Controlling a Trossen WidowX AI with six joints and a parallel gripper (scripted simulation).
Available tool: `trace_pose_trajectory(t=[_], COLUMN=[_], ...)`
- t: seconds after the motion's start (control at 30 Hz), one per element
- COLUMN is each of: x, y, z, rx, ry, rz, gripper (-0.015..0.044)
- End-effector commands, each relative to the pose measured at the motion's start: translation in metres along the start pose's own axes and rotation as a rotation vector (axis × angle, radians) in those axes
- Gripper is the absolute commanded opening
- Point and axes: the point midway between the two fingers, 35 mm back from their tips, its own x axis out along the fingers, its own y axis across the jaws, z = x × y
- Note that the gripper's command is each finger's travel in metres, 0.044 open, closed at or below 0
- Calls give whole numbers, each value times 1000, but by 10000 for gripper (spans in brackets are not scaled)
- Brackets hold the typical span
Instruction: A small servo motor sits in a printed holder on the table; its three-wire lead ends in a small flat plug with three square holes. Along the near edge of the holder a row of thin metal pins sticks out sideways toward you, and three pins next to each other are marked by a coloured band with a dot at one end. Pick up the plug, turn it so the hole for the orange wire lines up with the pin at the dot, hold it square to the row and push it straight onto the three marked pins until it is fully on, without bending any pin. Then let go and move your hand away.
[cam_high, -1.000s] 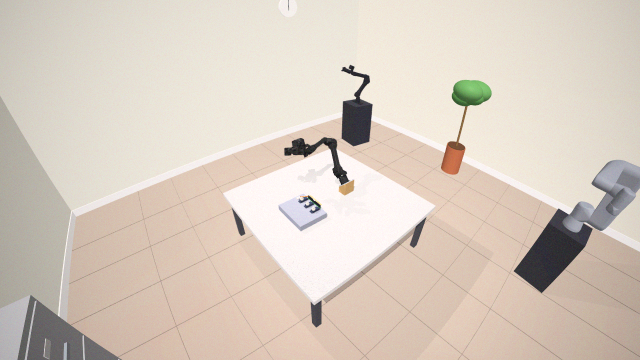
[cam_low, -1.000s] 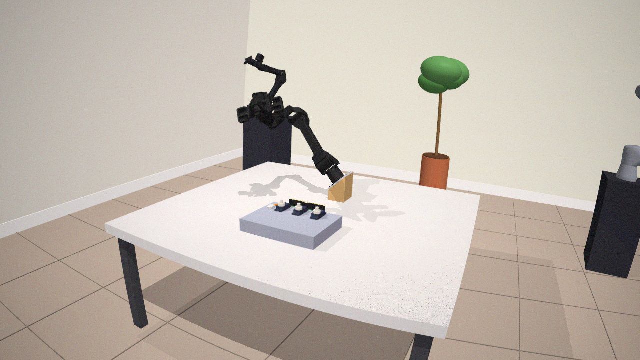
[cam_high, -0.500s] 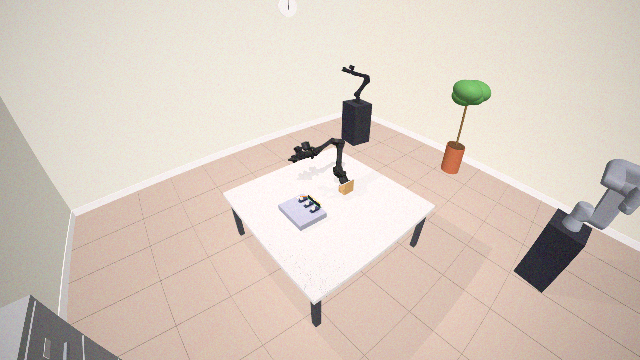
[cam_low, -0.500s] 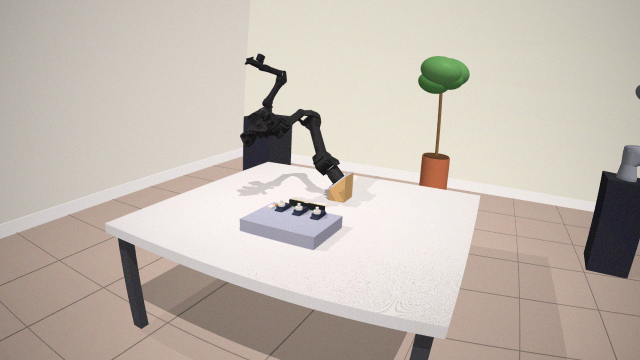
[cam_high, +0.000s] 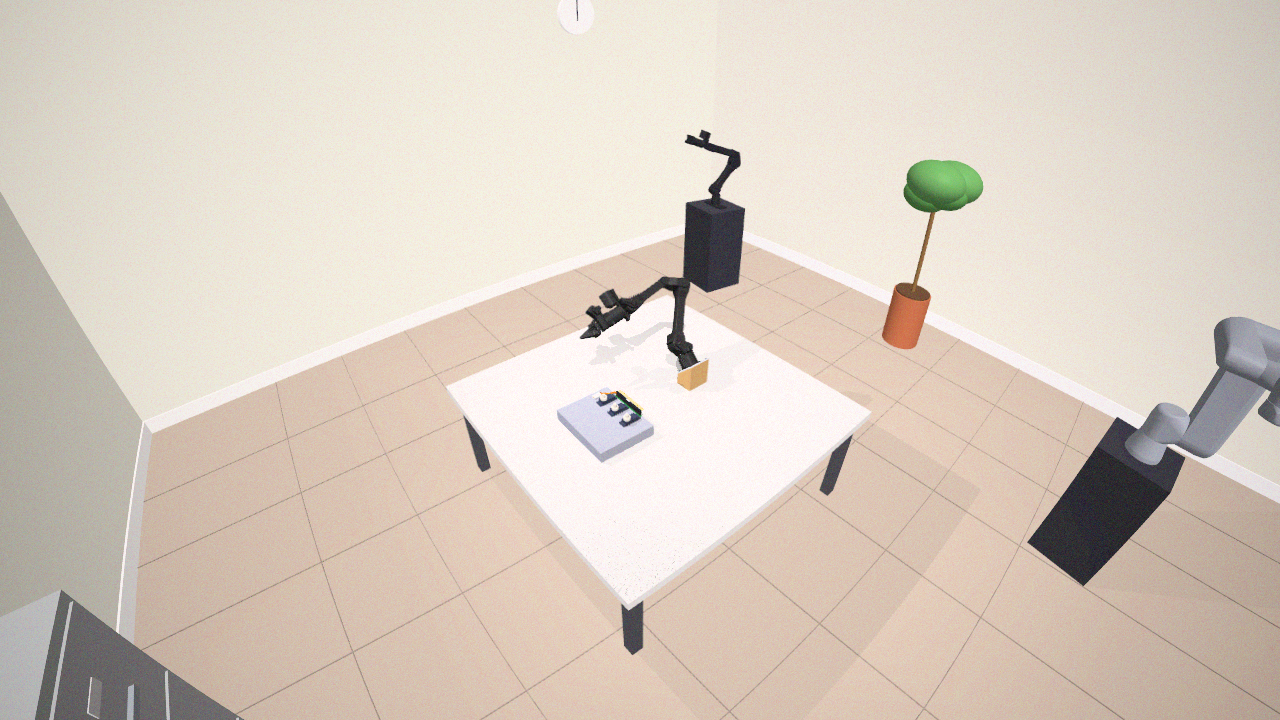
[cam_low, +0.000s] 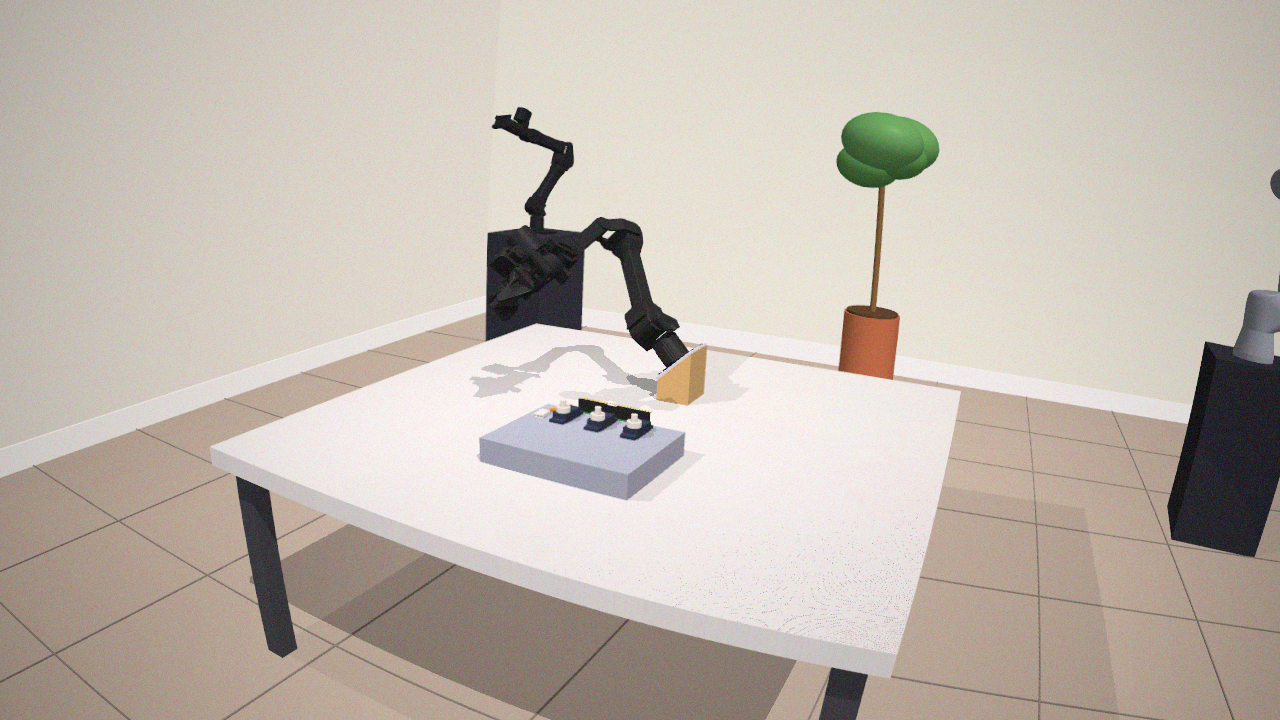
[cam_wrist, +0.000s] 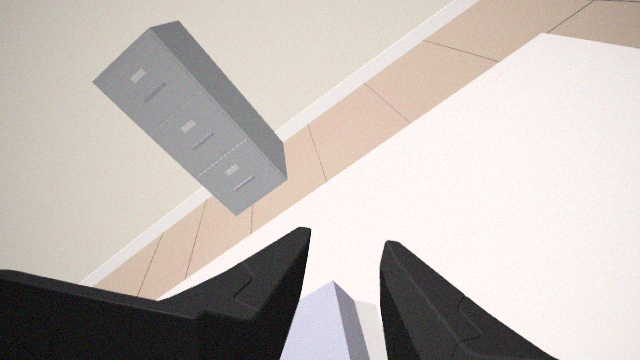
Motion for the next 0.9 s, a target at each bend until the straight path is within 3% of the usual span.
trace_pose_trajectory(t=[0.0,0.87], x=[18,70], y=[0,9], z=[-17,-127], rx=[-8,-331], ry=[131,883], rz=[-40,-268], gripper=[115,115])
